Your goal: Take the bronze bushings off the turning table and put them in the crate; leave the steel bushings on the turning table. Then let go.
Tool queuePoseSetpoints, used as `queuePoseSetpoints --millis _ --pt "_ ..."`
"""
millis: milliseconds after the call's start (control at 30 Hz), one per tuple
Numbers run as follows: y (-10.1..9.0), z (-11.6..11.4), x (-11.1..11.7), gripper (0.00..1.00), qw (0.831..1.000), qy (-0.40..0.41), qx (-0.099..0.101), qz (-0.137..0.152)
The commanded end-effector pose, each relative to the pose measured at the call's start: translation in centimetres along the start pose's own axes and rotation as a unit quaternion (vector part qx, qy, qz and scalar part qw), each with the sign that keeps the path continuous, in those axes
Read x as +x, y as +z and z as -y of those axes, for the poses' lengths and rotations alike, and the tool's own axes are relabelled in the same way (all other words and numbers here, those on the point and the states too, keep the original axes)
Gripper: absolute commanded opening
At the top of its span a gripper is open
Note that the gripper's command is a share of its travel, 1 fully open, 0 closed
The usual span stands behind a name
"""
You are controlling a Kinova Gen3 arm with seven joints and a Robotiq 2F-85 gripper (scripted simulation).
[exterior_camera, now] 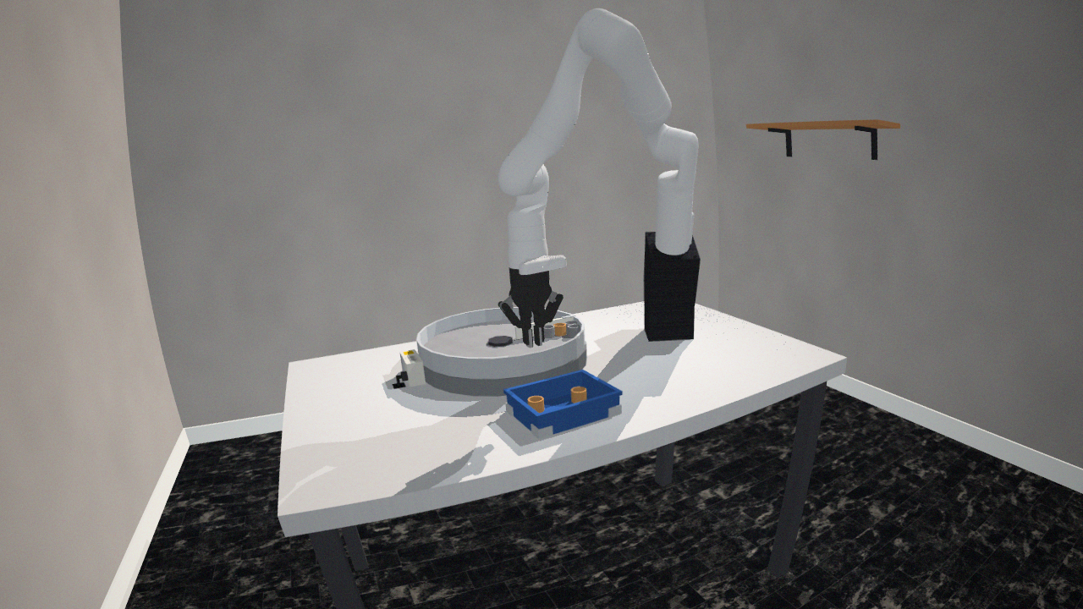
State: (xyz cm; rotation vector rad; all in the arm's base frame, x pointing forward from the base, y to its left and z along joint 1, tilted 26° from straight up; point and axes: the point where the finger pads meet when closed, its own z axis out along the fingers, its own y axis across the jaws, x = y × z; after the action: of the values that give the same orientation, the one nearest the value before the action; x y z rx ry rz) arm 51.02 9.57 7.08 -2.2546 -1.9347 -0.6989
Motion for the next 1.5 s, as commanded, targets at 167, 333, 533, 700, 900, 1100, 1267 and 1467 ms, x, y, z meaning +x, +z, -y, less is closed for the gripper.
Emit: queuePoseSetpoints --millis 167,333,533,700,900,1100,1267,1467 --pt "-0.6 1.2 -3.0 0.14 0.997 -0.076 0.002 0.006" --pt "-0.6 1.2 -3.0 0.14 0.997 -0.076 0.002 0.006" --pt "-0.3 4.8 -7.6 0.14 0.985 -0.174 0.002 0.005" --pt "-0.3 4.8 -7.6 0.14 0.985 -0.174 0.002 0.005" --pt "-0.3 4.8 -7.6 0.14 0.985 -0.174 0.002 0.005" --pt "-0.1 8.4 -12.1 0.14 0.963 -0.270 0.003 0.005" --pt "-0.1 8.4 -12.1 0.14 0.963 -0.270 0.003 0.005" --pt "-0.1 8.4 -12.1 0.14 0.963 -0.270 0.003 0.005"
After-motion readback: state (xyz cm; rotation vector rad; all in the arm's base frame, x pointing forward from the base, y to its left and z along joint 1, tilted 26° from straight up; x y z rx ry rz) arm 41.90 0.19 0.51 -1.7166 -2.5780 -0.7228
